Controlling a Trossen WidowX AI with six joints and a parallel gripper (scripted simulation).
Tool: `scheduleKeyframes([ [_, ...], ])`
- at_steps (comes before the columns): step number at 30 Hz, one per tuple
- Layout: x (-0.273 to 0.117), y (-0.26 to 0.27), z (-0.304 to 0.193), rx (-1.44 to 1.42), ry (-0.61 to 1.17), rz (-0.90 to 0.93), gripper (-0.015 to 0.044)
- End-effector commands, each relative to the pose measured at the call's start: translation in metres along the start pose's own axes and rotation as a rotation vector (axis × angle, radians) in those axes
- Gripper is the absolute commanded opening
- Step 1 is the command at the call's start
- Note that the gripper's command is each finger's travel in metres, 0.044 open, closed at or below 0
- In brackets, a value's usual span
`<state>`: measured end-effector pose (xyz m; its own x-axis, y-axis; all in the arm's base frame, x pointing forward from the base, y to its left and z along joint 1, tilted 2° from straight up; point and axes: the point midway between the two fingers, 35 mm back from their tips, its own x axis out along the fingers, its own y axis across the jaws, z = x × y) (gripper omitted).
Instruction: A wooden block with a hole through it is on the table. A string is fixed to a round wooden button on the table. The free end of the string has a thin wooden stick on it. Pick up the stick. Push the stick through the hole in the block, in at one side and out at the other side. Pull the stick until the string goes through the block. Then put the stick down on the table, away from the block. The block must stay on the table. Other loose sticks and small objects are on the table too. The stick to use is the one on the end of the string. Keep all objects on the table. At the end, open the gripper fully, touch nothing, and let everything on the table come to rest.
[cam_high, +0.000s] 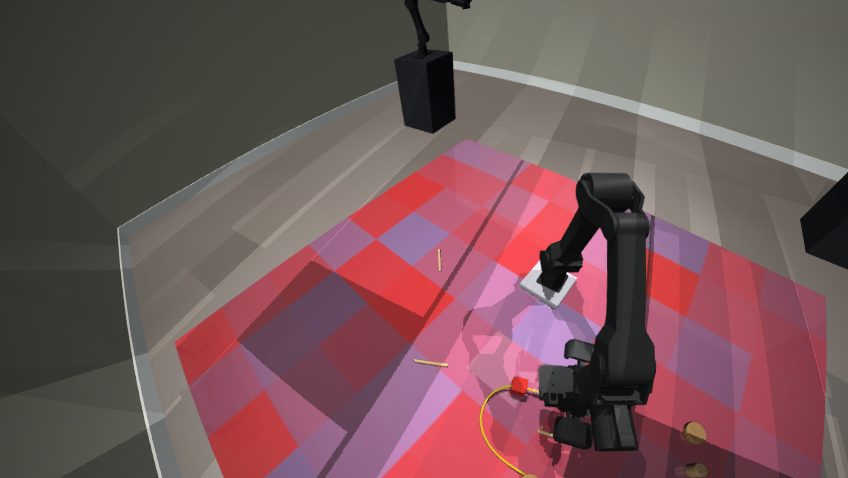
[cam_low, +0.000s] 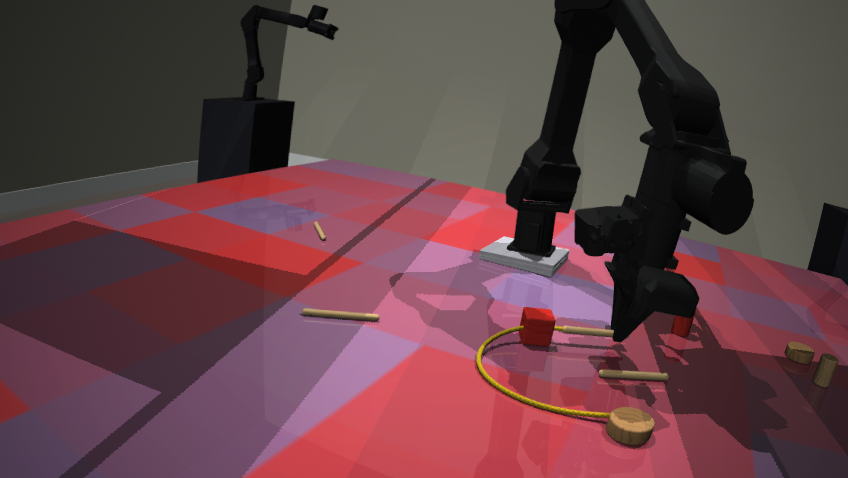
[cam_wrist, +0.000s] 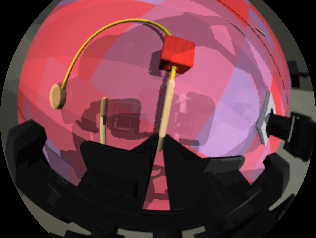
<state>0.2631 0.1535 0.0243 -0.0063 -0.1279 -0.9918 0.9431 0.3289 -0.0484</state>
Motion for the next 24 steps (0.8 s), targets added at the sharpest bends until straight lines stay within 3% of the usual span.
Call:
scheduleKeyframes([
  [1, -0.002, 0.001, -0.006, 0.000, 0.005, 0.001, 0.0000],
  [24, 0.000, -0.001, -0.032, -0.021, 0.005, 0.018, 0.0000],
])
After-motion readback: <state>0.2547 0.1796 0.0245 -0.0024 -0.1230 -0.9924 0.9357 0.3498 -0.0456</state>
